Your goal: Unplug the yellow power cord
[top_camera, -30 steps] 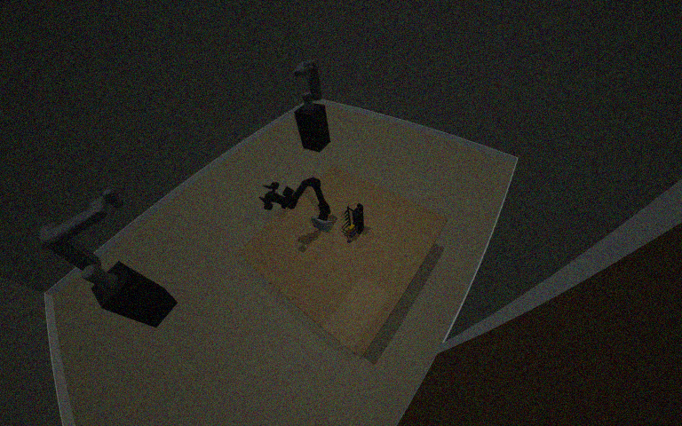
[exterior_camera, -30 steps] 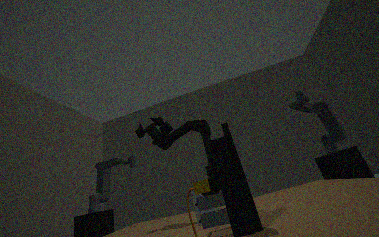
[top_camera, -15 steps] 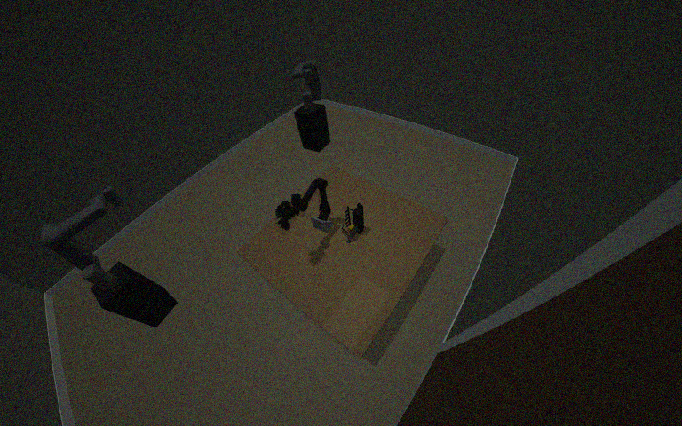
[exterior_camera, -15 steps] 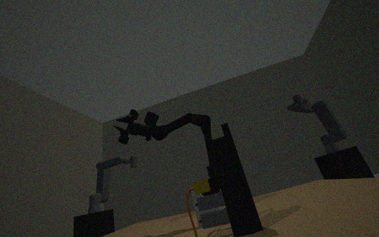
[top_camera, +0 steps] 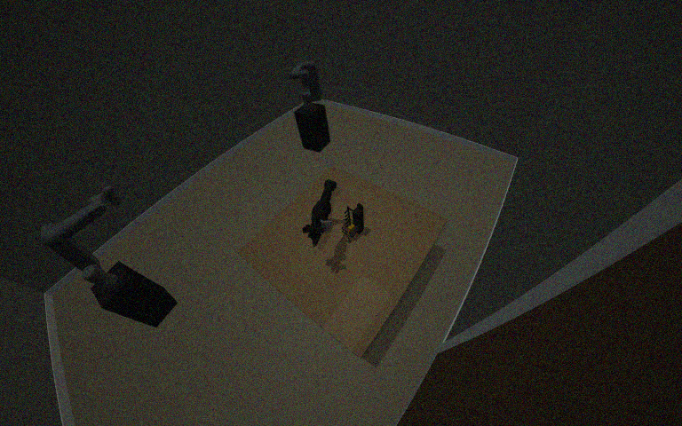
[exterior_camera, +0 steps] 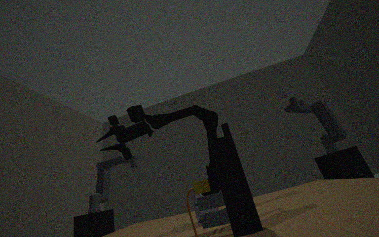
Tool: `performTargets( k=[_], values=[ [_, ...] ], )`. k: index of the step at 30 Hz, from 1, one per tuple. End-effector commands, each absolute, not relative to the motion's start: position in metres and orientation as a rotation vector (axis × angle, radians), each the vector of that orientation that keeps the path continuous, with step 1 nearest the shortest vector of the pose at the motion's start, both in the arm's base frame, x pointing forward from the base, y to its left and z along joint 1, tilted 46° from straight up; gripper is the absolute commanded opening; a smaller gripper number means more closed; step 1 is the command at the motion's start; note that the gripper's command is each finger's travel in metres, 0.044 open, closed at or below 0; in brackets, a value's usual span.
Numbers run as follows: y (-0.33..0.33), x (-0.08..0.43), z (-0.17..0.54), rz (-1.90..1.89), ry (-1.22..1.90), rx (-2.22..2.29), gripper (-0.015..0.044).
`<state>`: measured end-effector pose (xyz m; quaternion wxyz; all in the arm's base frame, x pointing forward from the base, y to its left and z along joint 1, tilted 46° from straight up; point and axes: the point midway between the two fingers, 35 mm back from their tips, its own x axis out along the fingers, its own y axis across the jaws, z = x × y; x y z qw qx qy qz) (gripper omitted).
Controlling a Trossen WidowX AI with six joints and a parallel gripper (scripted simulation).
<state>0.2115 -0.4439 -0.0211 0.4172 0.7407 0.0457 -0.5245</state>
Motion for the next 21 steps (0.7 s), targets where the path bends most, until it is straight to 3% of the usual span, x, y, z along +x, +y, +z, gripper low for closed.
performTargets(
  k=[1,8,17,21],
  values=[
    [-0.388,0.244,-0.026,-1.247,0.413,1.897,0.016],
    [-0.271,0.277,-0.018,-1.1,0.961,1.927,0.016],
    [-0.131,0.277,0.033,-0.884,1.615,1.898,0.016],
    [-0.112,0.274,0.044,-0.851,1.71,1.889,0.016]
  ],
)
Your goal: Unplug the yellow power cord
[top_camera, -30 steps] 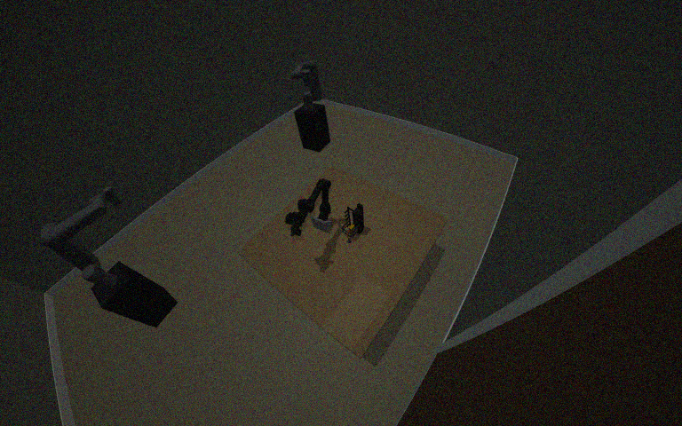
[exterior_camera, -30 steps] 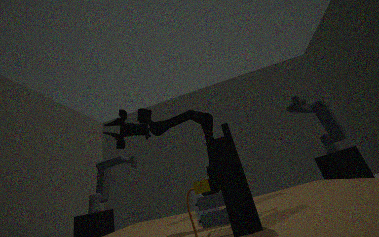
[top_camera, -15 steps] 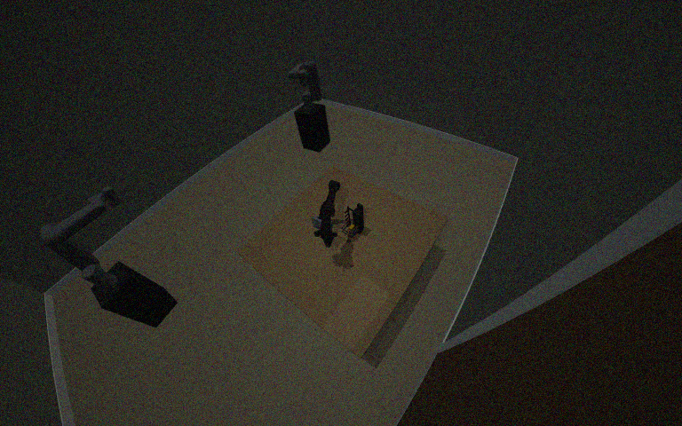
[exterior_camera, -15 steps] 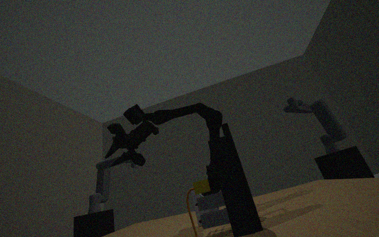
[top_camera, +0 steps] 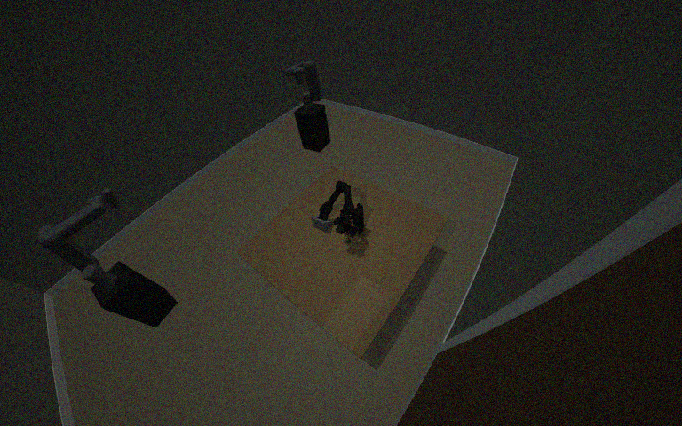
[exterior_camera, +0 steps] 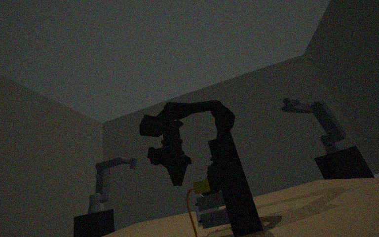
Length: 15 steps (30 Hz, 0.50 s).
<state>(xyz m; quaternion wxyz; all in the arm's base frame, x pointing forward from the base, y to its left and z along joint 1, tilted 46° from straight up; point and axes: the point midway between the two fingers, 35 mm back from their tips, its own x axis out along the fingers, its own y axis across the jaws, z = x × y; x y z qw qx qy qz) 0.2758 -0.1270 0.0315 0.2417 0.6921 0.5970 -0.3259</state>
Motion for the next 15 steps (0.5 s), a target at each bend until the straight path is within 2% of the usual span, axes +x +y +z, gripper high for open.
performTargets(
  k=[1,15],
  values=[
    [-0.1121,0.2741,0.0442,-0.851,1.71,1.889,0.016],
    [-0.1041,0.2767,0.0527,-0.851,1.711,1.889,0.016]
  ],
)
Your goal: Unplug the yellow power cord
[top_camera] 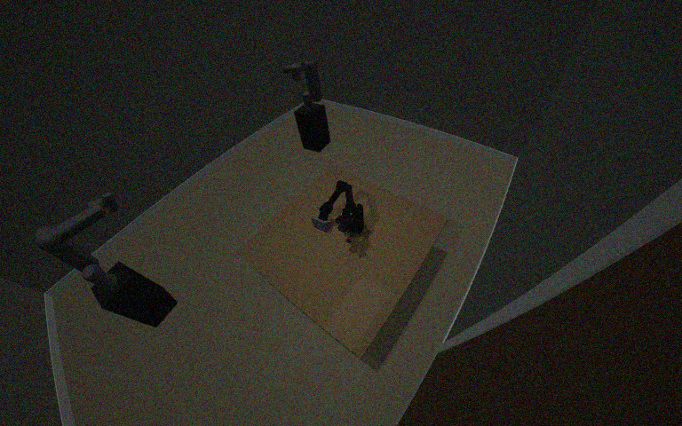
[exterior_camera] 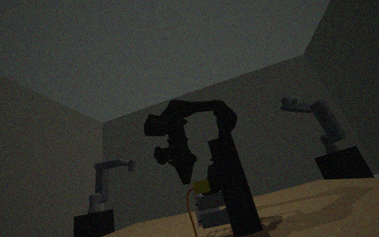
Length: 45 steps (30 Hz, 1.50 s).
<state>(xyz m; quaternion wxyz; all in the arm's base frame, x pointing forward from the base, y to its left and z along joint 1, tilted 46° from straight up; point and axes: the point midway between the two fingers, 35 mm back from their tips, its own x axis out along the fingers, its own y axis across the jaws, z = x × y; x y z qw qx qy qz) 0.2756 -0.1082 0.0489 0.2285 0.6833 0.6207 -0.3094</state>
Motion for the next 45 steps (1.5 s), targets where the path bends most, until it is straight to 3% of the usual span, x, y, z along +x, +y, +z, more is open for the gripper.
performTargets(
  k=[1,34,38,45],
  values=[
    [-0.103,0.277,0.054,-0.851,1.711,1.889,0.016],
    [-0.076,0.28,0.064,-0.85,1.713,1.89,0.016],
    [-0.078,0.281,0.065,-0.848,1.711,1.88,0.0055],
    [-0.078,0.281,0.065,-0.848,1.711,1.88,0.0008]
  ],
)
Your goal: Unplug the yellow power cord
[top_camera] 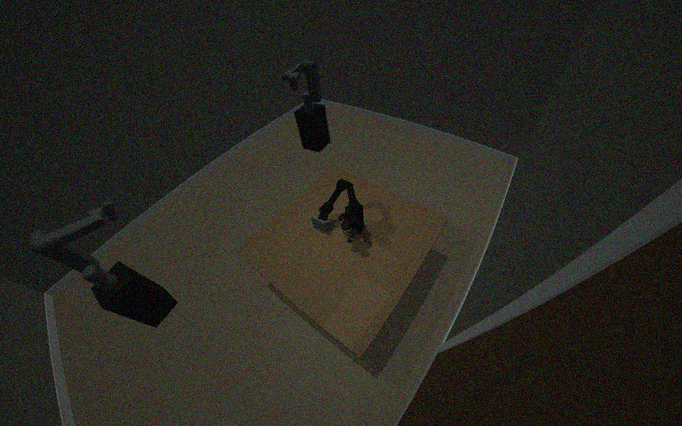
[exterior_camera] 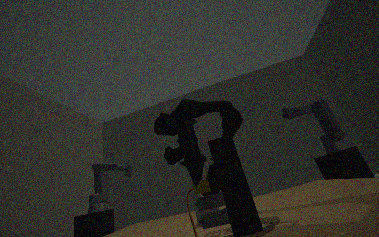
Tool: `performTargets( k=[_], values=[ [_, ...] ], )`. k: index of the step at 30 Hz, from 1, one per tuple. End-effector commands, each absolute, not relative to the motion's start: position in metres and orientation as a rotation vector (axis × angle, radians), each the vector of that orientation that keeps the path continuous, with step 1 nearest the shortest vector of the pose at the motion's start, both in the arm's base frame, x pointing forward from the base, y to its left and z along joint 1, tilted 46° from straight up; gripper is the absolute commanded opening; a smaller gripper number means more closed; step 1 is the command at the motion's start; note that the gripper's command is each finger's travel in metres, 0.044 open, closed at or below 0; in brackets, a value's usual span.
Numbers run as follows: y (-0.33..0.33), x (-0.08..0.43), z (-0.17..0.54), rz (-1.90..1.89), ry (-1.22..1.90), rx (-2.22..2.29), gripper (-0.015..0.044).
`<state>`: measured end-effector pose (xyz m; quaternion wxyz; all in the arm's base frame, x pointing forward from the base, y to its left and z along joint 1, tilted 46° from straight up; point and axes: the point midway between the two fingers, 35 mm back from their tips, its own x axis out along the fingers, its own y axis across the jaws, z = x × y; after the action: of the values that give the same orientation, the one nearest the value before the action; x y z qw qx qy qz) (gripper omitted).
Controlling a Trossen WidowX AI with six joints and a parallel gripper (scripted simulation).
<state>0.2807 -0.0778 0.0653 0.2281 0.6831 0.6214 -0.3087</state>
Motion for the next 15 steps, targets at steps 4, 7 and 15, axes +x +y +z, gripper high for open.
performTargets(
  k=[4,7,15],
  values=[
    [-0.079,0.281,0.064,-0.848,1.711,1.881,0.0],
    [-0.082,0.281,0.062,-0.849,1.71,1.881,0.0],
    [-0.092,0.28,0.053,-0.851,1.709,1.881,0.0]
  ],
)
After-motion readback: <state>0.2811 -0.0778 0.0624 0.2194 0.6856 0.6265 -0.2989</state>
